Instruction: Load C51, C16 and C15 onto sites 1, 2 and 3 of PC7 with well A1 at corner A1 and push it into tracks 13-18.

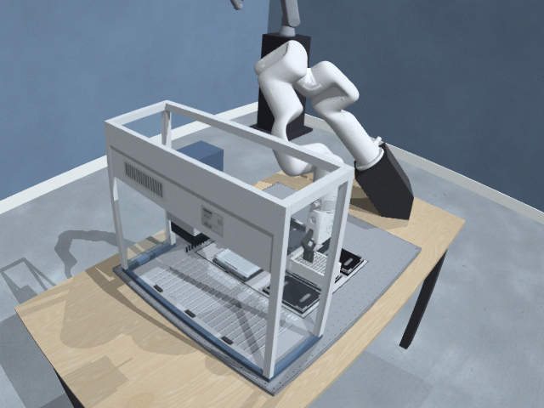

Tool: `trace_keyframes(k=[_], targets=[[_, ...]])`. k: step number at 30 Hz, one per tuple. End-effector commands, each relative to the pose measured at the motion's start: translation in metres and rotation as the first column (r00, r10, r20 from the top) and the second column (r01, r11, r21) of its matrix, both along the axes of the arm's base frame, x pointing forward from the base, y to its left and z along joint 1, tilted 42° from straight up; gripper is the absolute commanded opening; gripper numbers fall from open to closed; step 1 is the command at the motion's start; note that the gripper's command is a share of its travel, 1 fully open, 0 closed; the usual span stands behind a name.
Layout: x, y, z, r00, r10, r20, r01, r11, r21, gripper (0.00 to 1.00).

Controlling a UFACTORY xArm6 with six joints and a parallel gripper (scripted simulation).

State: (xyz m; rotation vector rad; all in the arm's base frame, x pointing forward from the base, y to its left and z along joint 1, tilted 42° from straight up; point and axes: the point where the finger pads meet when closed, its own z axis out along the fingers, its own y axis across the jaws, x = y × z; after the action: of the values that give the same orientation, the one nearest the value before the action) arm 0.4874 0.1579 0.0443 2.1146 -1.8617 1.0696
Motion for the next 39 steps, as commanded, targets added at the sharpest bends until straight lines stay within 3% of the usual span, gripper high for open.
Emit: trace_keyframes(k=[1,39], targets=[[0.002,0.0,-0.001,1.0,0.001,0.002,-0.001,1.0,0.002,1.0],[0.011,-0.012,-0.017,1.0,0.001,0.002,-0.001,1.0,0.002,1.0]])
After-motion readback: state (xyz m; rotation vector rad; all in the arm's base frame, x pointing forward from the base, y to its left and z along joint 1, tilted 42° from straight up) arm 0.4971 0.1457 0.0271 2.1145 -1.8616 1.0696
